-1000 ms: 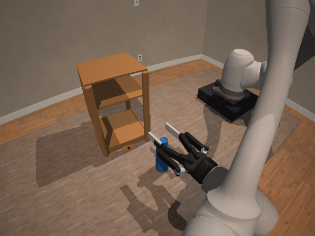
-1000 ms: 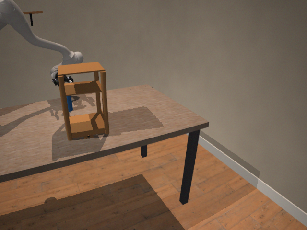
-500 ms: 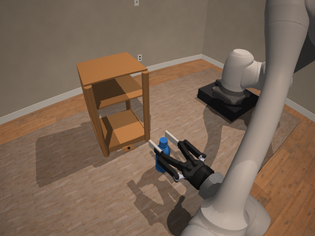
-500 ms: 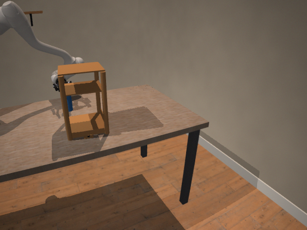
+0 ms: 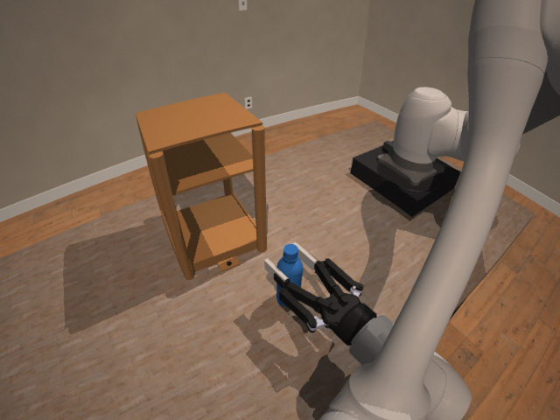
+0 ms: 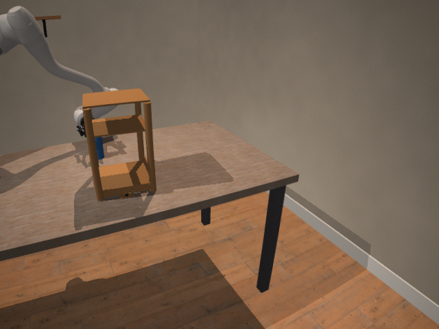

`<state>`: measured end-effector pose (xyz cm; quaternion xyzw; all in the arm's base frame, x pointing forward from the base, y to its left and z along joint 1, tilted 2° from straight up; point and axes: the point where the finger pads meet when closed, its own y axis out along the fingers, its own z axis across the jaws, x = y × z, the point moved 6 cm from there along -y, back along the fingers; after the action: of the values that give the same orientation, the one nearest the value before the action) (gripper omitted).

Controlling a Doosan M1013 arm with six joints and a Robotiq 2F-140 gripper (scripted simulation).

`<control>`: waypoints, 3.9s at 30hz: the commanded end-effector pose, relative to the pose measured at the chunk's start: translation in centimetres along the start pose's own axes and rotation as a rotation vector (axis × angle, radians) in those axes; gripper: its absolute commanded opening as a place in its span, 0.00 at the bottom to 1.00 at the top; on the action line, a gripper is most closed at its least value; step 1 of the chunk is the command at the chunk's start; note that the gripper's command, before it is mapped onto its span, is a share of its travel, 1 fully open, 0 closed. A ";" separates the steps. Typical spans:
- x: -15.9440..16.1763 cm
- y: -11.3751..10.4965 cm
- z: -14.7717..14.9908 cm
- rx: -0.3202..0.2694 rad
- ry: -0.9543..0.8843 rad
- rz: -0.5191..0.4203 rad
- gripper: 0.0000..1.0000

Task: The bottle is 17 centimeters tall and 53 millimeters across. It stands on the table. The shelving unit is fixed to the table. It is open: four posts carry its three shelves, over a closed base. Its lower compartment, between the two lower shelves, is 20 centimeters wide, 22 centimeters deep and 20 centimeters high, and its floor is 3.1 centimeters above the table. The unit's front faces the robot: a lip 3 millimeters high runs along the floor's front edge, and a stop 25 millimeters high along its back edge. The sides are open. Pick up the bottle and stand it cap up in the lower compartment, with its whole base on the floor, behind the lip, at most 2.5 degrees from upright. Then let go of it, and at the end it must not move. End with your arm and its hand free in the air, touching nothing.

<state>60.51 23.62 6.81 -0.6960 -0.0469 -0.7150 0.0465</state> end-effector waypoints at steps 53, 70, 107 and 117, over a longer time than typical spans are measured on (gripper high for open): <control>-2.5 0.0 0.0 0.000 0.000 0.000 0.43; -2.5 0.0 0.0 0.000 0.000 0.000 0.43; -2.4 0.0 0.0 0.000 0.000 0.000 0.00; -1.3 0.0 0.0 0.000 0.000 0.000 0.00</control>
<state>60.55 23.61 5.14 -0.6960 -0.0468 -0.7150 0.0466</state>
